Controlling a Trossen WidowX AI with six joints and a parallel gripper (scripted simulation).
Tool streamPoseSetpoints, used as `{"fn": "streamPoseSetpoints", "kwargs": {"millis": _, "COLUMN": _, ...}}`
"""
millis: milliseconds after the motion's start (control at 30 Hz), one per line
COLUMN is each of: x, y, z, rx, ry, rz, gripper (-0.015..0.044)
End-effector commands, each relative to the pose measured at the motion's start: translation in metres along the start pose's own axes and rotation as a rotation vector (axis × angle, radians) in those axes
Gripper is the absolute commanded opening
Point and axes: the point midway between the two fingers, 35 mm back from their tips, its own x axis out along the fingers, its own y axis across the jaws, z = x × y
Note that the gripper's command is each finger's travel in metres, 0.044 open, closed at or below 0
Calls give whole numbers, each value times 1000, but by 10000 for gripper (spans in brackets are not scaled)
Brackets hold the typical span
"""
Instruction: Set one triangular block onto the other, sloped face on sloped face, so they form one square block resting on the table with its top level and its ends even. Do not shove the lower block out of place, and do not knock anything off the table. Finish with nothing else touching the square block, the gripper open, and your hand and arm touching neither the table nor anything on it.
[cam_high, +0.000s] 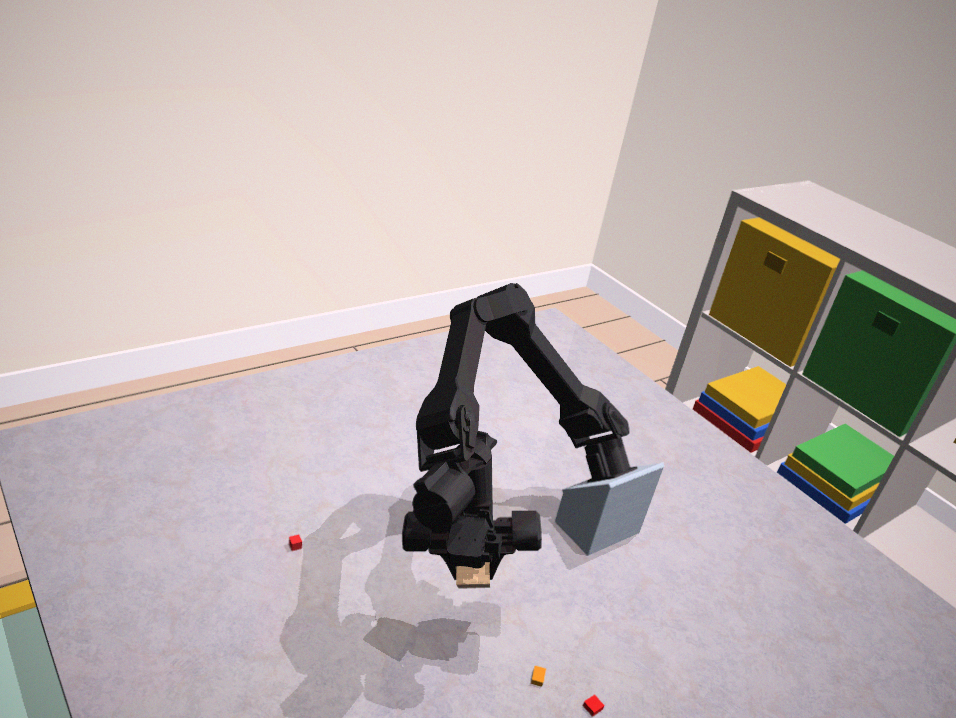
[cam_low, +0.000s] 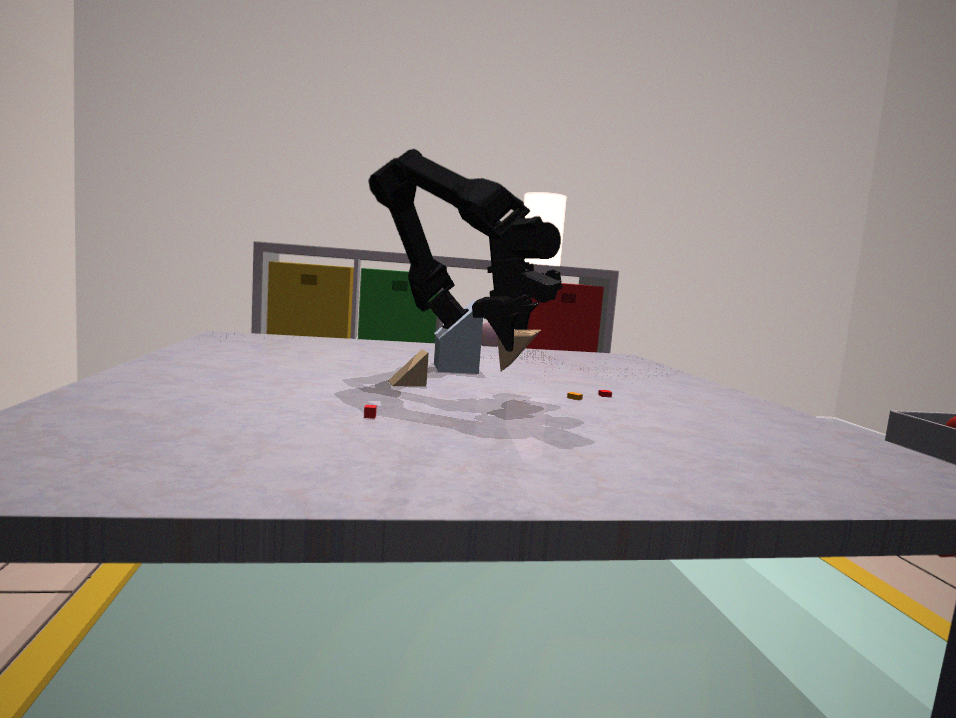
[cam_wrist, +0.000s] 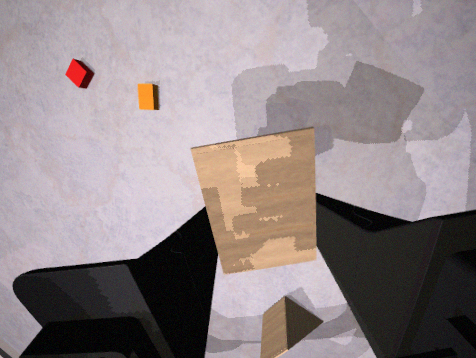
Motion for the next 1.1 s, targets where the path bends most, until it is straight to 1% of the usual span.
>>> {"fn": "streamPoseSetpoints", "kwargs": {"millis": 0, "x": -4, "y": -1, "z": 3, "rx": -141, "ry": 15, "rz": -35, "gripper": 0}}
{"fn": "streamPoseSetpoints", "kwargs": {"millis": 667, "x": -12, "y": 0, "z": 9, "rx": -803, "ry": 160, "rz": -129, "gripper": 0}}
{"fn": "streamPoseSetpoints", "kwargs": {"millis": 900, "x": -13, "y": 0, "z": 9, "rx": -825, "ry": 165, "rz": -131, "gripper": 0}}
{"fn": "streamPoseSetpoints", "kwargs": {"millis": 1067, "x": -23, "y": -10, "z": -7, "rx": -826, "ry": 164, "rz": -130, "gripper": 0}}
